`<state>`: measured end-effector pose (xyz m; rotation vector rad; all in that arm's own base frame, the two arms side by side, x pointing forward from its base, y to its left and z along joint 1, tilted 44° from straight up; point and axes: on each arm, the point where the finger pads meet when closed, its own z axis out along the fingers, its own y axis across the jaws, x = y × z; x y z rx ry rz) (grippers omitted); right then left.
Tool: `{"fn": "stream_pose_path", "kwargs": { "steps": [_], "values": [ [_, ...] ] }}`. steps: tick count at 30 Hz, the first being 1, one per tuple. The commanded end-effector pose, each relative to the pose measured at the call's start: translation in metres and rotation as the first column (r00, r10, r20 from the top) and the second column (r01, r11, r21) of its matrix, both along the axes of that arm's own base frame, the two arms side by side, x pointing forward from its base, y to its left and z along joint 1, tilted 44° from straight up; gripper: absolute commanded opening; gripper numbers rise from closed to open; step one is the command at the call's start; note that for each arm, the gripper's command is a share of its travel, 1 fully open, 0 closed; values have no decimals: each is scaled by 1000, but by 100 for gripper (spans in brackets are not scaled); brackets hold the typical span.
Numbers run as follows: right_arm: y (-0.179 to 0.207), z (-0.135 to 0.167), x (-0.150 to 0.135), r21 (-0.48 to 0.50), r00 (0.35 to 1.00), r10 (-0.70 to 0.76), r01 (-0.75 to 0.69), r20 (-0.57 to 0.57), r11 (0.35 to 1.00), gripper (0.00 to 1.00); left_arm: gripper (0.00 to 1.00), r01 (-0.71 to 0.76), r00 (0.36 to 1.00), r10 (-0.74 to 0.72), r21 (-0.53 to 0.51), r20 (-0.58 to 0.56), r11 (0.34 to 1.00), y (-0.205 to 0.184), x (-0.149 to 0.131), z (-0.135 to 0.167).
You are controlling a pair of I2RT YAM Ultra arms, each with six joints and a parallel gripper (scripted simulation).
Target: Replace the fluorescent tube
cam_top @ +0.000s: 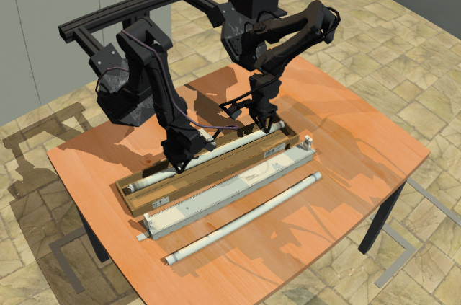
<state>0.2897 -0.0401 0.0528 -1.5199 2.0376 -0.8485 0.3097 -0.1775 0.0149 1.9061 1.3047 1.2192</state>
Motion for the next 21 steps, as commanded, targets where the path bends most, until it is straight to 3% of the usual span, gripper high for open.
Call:
{"fn": "stream_pose_path", "kwargs": {
  "steps": [1, 8, 10, 21],
  "values": [
    [2, 0, 9, 13, 1000, 21, -21, 23, 1000, 11, 11, 18, 1000, -18, 1, 5, 1000, -5, 5, -2],
    [5, -14, 2, 15, 999, 31, -30, -13, 999, 11, 11, 22, 1000, -22, 17, -8, 1000, -3, 4, -8],
    [-1, -4, 15, 13, 1000, 17, -17, 27, 1000, 11, 11, 17, 1000, -17, -6, 11, 1000, -5, 13, -5],
    [-3, -12, 22, 11, 1000, 17, -17, 25, 1000, 11, 11, 23, 1000, -23, -6, 13, 1000, -6, 20, -12]
  ]
}}
